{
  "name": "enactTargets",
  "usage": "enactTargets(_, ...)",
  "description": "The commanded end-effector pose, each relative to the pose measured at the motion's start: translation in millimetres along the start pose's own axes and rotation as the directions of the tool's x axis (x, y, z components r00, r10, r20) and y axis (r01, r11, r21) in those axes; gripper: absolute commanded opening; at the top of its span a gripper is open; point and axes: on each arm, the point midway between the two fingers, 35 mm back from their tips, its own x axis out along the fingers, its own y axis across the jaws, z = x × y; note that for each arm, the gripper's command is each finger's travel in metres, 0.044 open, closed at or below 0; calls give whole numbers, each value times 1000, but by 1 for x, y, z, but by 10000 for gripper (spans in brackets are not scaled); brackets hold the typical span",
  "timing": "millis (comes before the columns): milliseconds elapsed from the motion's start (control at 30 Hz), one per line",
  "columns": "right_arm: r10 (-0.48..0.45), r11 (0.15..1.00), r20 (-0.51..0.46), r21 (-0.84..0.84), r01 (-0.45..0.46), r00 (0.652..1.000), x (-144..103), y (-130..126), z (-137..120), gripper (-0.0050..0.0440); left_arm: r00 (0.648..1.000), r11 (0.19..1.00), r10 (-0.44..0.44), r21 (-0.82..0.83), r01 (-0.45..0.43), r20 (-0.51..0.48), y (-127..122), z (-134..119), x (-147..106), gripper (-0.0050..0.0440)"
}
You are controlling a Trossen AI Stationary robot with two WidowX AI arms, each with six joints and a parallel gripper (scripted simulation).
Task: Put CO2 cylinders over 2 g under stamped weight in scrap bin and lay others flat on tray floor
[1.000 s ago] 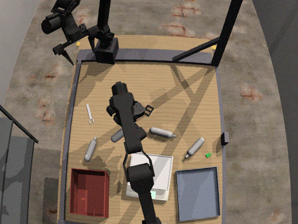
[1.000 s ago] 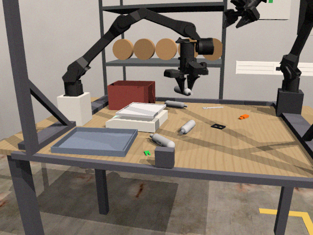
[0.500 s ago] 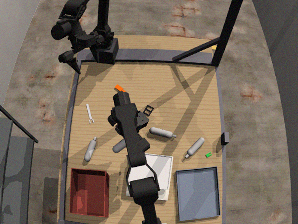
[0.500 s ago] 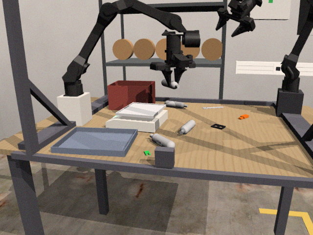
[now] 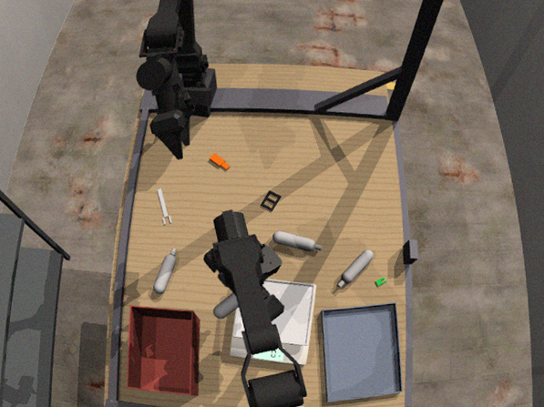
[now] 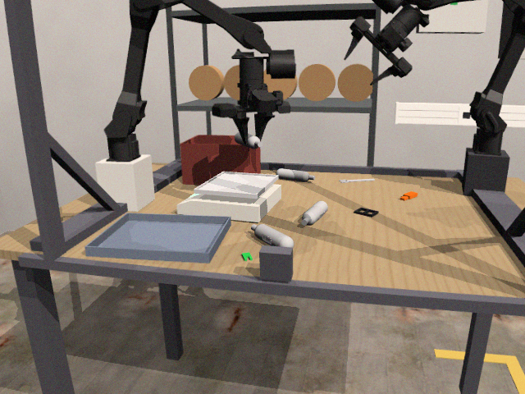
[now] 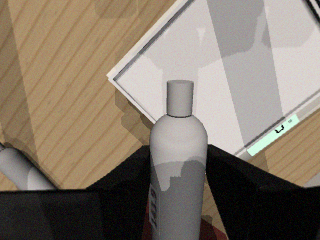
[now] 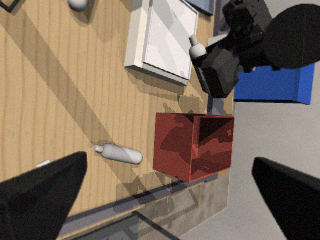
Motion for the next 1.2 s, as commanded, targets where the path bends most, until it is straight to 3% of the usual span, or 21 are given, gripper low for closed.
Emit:
enactTargets(0,-28,992,-25,-124,24,999,12,-1,3,440,999,999,37,3,-37,19,-8,-5,-8,-50)
enactTargets(233,-99,839,-61,-542,50,993,53,-2,20,440,999,999,35,2,-35,18,-45,-25,-6,-50)
enactTargets(467,-173,545,-64,-838,41,983,91,-3,35,440,999,999,33,0,-33,16,-65,-35,-4,-50)
enactTargets(533,-173,545,-64,-838,41,983,91,-3,35,440,999,999,33,0,-33,16,-65,-35,-4,-50)
enactTargets(733,-231,223,-43,-975,10,972,122,-3,46,440,999,999,46,14,-47,16,-68,-36,-4,-50)
enactTargets(900,-260,12,-13,-1000,-10,966,142,-4,54,440,983,967,177,177,-184,56,-69,-35,-4,-50)
enactTargets(1033,-274,-102,1,-994,-28,962,151,-4,57,440,958,915,266,286,-286,105,-68,-36,-4,-50)
enactTargets(1167,-279,-140,4,-989,-36,960,154,-4,56,440,947,890,297,324,-322,123,-69,-36,-4,-50)
